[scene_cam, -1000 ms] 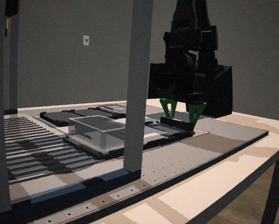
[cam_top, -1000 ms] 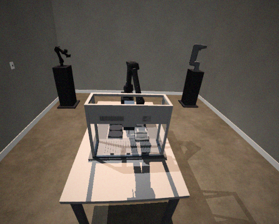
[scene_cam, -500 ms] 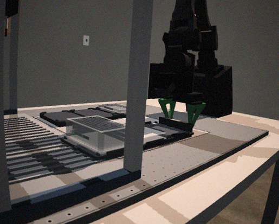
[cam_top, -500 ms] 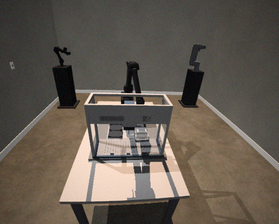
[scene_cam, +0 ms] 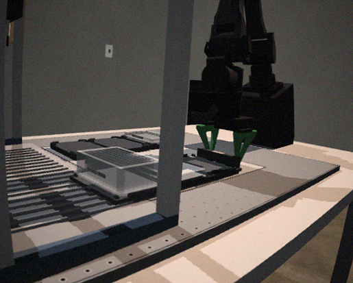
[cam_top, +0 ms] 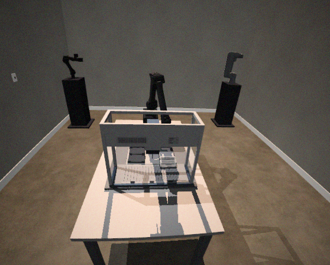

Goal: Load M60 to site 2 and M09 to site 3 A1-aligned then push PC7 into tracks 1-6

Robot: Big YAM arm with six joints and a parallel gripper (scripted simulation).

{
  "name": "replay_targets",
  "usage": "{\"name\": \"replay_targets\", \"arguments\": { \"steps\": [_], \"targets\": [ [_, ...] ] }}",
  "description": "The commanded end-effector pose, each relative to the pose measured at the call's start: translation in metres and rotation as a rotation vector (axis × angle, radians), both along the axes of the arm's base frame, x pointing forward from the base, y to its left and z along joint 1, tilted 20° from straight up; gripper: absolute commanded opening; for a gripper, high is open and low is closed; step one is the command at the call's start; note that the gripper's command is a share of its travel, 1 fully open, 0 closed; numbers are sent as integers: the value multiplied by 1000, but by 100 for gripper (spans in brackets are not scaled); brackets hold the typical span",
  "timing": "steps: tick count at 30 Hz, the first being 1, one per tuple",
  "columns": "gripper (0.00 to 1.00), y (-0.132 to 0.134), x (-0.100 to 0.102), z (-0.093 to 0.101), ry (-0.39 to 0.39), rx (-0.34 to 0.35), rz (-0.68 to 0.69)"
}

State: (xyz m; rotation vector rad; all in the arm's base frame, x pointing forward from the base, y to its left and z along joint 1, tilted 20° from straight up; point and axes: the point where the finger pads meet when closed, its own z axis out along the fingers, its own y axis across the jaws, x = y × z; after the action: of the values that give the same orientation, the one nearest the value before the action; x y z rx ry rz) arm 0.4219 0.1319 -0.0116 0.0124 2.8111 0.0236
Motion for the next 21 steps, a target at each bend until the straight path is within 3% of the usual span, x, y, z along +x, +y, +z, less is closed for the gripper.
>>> {"name": "replay_targets", "arguments": {
  "steps": [1,21],
  "targets": [
    [80,-1,36,16,-60,11,-10],
    [80,-2,52,22,-58,11,-12]
  ]
}}
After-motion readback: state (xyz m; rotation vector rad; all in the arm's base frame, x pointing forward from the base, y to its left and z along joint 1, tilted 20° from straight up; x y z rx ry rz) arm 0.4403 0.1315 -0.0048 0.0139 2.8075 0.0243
